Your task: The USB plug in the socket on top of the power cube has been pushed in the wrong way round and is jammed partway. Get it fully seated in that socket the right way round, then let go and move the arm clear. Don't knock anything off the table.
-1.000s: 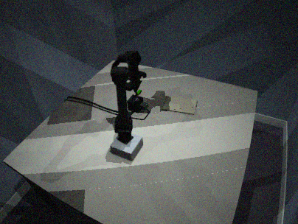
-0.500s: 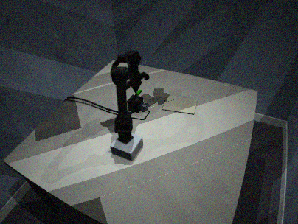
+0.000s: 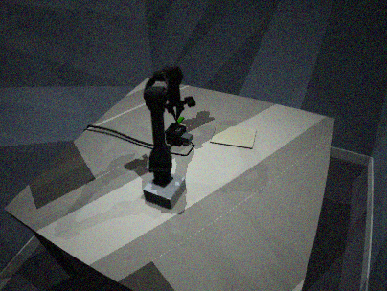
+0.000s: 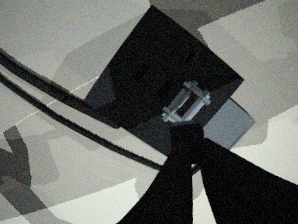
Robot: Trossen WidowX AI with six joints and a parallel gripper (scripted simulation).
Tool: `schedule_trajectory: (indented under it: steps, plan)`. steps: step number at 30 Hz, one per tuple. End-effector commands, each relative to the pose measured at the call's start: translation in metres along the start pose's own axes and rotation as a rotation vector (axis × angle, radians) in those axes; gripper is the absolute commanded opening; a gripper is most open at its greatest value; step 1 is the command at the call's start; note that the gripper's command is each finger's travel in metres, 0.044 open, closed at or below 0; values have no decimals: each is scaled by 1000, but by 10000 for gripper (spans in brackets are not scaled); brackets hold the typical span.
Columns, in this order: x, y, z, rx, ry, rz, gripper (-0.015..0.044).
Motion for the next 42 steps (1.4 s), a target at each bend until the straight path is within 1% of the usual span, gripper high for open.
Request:
schedule_trajectory:
  steps: [1, 42]
  plan:
    - [0, 0, 0, 1, 0, -97, 0]
    - [0, 0, 0, 1, 0, -1171, 0]
Point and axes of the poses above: the point midway between the two fingers, 35 mm back from their tips, its own z axis back along the fingers, its own x axis across the jaws, y = z × x, the point moved 1 cm from there along z, back along the fingers, and after that the axes turned 9 degrees about -z, right-handed, at the moved point
